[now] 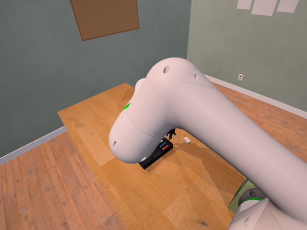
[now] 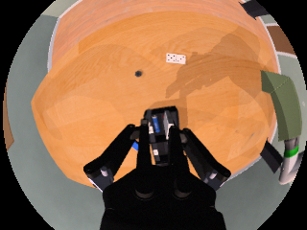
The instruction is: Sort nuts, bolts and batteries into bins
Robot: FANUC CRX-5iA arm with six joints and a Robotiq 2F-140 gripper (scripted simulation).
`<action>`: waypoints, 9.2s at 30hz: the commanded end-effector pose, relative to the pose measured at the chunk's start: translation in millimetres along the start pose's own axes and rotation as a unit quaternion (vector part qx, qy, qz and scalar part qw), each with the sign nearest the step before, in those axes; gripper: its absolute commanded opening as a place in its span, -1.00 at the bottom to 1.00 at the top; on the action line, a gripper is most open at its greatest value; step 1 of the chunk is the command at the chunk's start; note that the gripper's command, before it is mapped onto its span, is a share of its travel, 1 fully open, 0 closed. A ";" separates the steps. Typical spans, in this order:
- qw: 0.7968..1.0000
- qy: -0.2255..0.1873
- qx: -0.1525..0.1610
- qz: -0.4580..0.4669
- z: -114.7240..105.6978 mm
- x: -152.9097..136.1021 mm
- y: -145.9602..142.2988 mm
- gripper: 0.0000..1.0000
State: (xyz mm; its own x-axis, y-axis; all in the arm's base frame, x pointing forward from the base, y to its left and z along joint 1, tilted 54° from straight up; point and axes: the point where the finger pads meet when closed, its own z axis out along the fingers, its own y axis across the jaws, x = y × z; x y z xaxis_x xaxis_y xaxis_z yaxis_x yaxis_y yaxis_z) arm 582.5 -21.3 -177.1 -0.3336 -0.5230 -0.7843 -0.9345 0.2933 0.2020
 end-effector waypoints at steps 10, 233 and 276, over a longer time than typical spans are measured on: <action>0.999 0.001 -0.005 0.052 -0.6 84.2 -56.9 -0.47; 0.992 0.000 -0.005 -0.128 0.2 -208.7 69.7 -0.68; 0.992 0.000 -0.005 -0.128 51.6 -204.1 68.4 -0.68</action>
State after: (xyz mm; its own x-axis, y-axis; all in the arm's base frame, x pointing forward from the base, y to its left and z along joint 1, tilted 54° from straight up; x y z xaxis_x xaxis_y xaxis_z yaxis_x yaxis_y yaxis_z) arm 592.8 146.7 -32.8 -0.0851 -0.5788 -0.8110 -0.9899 0.1421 0.0024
